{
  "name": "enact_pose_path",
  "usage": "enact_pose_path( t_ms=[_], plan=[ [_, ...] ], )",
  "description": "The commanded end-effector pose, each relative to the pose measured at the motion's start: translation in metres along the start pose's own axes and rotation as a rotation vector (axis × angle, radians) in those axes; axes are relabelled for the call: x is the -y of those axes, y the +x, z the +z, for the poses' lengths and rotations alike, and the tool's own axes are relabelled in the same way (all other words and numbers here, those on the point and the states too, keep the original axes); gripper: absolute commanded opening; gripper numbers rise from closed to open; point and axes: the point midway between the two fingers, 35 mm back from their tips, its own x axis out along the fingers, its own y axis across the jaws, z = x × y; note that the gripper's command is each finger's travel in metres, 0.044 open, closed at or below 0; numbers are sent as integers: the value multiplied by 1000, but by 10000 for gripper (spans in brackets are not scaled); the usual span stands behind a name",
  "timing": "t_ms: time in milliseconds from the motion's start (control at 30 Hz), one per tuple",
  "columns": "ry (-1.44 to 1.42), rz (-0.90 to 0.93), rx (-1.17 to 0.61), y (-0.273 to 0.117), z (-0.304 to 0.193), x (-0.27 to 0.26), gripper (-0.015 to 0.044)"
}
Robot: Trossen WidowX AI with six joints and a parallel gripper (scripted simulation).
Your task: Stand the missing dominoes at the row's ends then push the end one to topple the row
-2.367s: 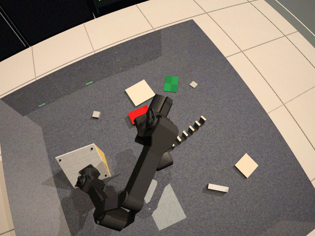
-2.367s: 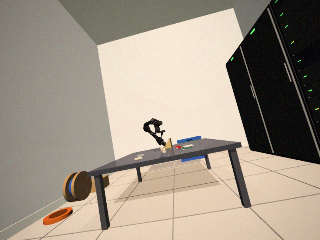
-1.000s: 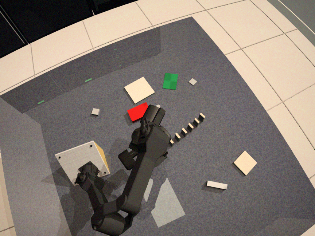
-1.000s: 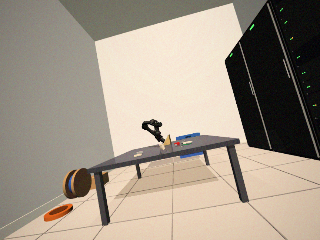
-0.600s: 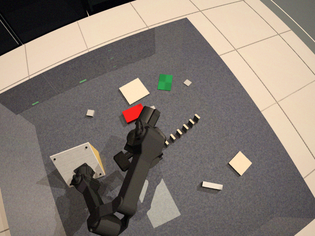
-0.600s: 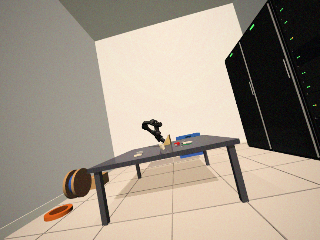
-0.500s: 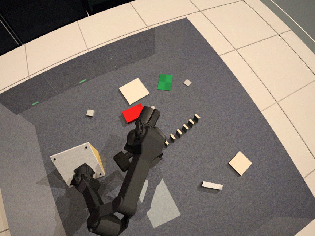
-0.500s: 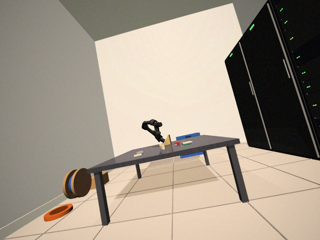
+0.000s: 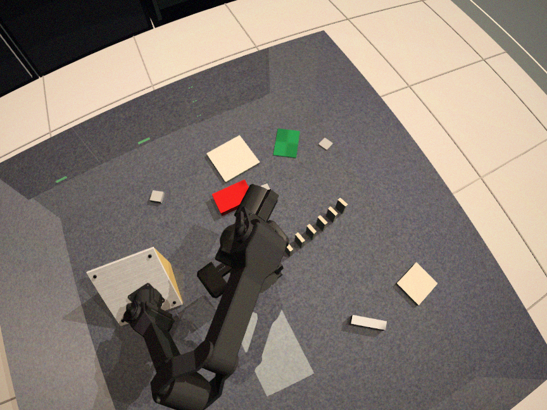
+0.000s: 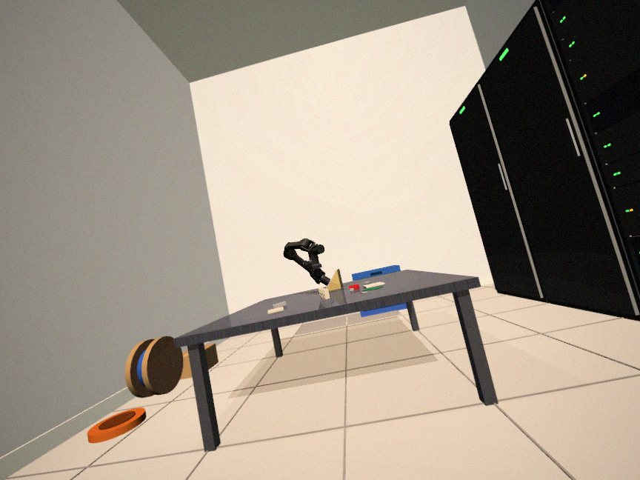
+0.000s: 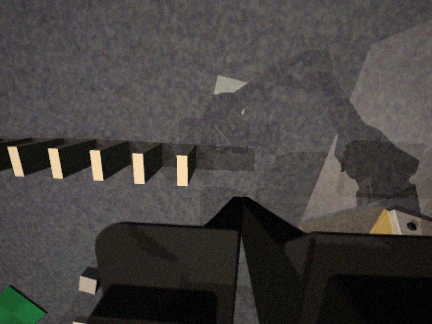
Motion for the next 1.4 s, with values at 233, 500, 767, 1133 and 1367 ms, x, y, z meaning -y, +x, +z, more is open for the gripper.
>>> enact_pose_path(
  t_ms=[233, 500, 767, 1133, 1367],
  plan=[
    [6, 3, 7, 80, 5, -5, 0],
    [6, 3, 7, 79, 5, -11, 0],
    [7, 4, 7, 79, 6, -24, 0],
    [7, 5, 0, 78, 5, -35, 0],
    [-141, 24, -50, 59, -15, -47, 0]
  ],
)
